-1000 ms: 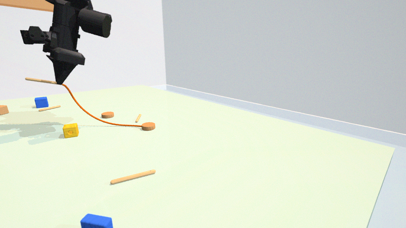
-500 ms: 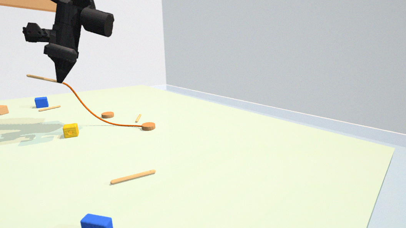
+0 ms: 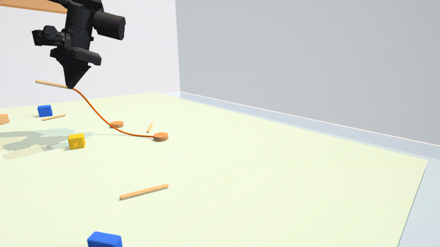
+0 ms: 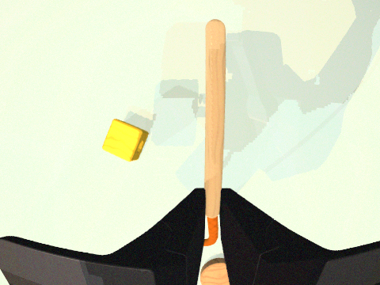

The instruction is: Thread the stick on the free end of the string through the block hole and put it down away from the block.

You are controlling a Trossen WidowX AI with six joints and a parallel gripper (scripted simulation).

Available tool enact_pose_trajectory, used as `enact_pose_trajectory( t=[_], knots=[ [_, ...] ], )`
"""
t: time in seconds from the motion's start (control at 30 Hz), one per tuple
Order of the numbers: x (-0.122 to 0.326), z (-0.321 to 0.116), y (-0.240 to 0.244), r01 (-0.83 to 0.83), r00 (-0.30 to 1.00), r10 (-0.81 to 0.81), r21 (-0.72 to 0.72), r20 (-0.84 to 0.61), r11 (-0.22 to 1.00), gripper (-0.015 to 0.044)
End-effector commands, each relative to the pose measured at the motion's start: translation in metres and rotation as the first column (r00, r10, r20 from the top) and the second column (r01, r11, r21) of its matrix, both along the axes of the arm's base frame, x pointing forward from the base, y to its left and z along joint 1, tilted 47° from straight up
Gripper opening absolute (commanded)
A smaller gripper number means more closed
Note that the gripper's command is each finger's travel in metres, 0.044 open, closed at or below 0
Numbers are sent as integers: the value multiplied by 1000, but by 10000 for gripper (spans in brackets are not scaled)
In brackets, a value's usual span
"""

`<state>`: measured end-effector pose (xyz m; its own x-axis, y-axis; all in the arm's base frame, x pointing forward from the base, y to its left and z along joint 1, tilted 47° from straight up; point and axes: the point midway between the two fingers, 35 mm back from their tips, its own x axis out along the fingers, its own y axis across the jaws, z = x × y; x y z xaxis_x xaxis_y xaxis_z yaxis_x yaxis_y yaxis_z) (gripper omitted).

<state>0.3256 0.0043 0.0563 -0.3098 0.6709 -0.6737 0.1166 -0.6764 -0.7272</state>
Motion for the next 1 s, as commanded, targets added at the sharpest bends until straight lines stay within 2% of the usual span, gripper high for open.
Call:
enact_pose_trajectory(
  t=[0.0, 0.23, 0.5, 0.8, 0.97],
  knots=[
    [4, 3, 2, -62, 995, 62, -5, 72, 998, 0],
    [14, 10, 9, -242, 934, 242, -34, 263, 970, 0],
    [15, 11, 10, -273, 915, 273, -43, 296, 961, 0],
    [27, 19, 17, -455, 743, 454, -127, 492, 881, 0],
    [29, 20, 18, -481, 707, 481, -146, 519, 864, 0]
  ],
)
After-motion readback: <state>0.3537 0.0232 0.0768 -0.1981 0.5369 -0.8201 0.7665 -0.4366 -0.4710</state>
